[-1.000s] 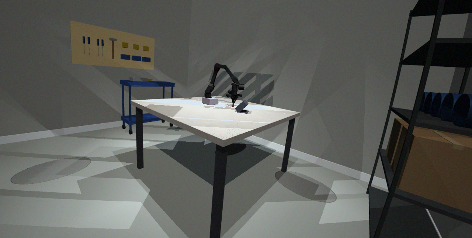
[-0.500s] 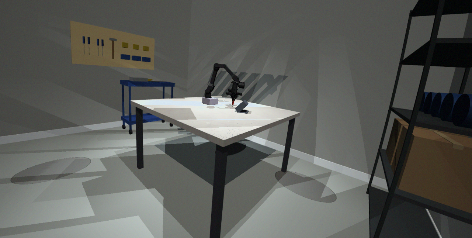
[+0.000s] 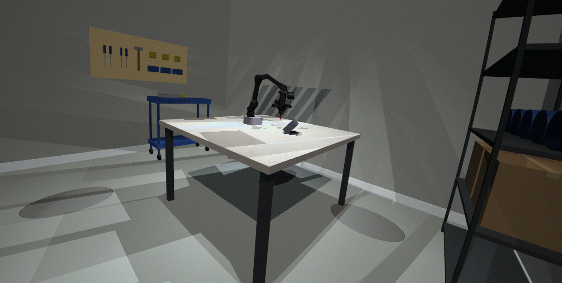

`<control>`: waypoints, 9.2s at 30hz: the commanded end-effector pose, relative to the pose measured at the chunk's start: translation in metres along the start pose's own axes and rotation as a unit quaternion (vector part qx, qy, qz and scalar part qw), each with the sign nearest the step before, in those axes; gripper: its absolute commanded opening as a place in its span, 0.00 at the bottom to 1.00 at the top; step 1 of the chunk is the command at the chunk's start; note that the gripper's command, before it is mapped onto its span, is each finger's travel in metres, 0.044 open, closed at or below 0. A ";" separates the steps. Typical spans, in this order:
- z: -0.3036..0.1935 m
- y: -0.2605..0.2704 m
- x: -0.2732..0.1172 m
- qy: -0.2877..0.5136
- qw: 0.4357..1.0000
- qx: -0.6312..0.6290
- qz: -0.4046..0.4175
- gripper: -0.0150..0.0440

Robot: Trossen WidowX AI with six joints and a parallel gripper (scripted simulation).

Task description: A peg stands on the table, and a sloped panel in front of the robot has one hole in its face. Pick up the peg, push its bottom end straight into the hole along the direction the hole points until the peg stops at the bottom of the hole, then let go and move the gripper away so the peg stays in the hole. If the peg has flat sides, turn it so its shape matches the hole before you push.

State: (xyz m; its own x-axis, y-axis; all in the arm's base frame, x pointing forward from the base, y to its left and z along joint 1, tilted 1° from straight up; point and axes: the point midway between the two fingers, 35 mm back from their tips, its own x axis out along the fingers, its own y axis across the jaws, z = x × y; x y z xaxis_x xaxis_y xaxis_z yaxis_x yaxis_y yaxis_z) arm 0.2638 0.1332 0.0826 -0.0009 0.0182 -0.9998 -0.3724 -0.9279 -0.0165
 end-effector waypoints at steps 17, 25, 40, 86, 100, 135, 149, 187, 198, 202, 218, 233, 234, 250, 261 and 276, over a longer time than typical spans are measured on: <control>-0.018 0.007 -0.004 0.003 0.998 0.045 -0.048 0.25; -0.026 0.010 -0.003 0.005 0.996 0.065 -0.067 0.25; -0.041 0.019 -0.003 0.011 0.989 0.101 -0.103 0.25; -0.085 0.052 -0.008 0.041 0.957 0.200 -0.207 0.25; -0.097 0.065 -0.011 0.055 0.943 0.226 -0.237 0.25; -0.122 0.101 -0.021 0.096 0.904 0.282 -0.306 0.25; -0.130 0.117 -0.026 0.116 0.887 0.301 -0.331 0.25; -0.159 0.126 -0.013 0.148 0.860 0.324 -0.365 0.25; -0.168 0.120 -0.002 0.153 0.855 0.327 -0.371 0.25; -0.170 0.119 0.000 0.154 0.855 0.328 -0.372 0.25; -0.176 0.113 0.008 0.156 0.853 0.328 -0.374 0.25; -0.179 0.108 0.016 0.154 0.854 0.328 -0.374 0.25; -0.179 0.108 0.016 0.154 0.854 0.328 -0.374 0.25; -0.180 0.107 0.016 0.154 0.854 0.328 -0.374 0.25; -0.184 0.106 0.015 0.154 0.854 0.328 -0.374 0.25; -0.186 0.104 0.018 0.154 0.854 0.328 -0.374 0.25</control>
State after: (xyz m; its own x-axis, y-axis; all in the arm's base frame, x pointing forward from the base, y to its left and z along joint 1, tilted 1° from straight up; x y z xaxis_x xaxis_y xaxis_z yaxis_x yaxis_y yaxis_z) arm 0.3949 -0.0317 0.0606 0.6663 0.3263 -0.6706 -0.6045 -0.2901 -0.7418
